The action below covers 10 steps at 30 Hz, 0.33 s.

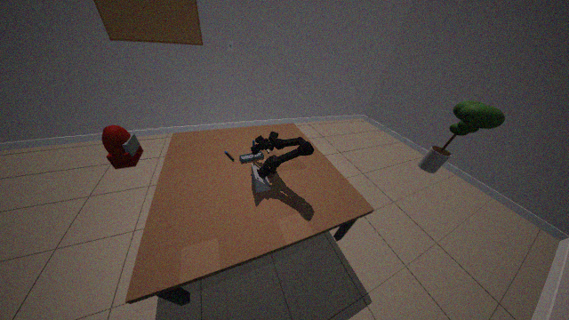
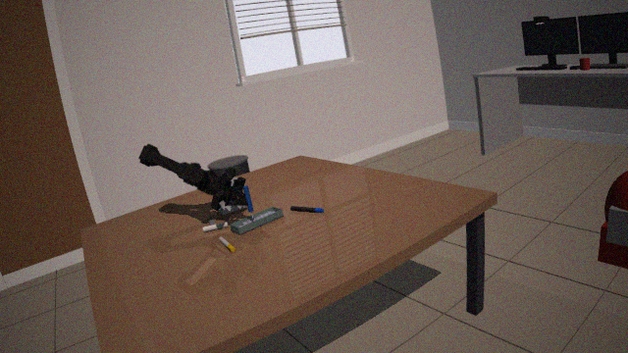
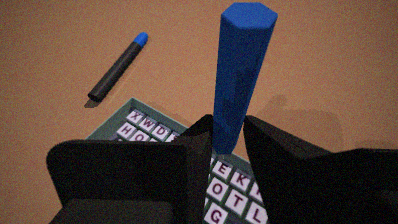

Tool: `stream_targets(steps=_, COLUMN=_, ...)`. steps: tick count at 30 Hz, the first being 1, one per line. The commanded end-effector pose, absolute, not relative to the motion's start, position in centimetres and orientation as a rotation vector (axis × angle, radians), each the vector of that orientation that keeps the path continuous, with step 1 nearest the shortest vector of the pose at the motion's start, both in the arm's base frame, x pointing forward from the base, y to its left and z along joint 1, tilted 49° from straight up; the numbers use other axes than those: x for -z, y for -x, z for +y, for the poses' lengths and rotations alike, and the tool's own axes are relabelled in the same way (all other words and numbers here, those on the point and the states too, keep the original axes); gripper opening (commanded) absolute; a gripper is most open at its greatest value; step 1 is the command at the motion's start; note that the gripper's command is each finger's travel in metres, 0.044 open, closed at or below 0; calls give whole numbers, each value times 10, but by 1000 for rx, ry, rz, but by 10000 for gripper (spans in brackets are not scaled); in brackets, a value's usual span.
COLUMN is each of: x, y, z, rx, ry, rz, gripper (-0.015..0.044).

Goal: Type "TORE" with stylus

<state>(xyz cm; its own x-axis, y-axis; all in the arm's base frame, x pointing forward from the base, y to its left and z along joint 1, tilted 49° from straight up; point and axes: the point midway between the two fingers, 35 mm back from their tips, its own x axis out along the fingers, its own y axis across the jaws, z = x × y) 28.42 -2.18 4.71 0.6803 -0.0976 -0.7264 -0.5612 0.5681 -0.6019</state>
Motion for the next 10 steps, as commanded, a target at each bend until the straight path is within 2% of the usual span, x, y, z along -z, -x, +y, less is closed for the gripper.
stream_targets(steps=1, x=-58, y=-285, z=-11, rx=-303, ry=943, rz=797, gripper=81)
stream_targets(steps=10, x=-57, y=-285, z=-11, rx=-310, ry=947, rz=794, gripper=81)
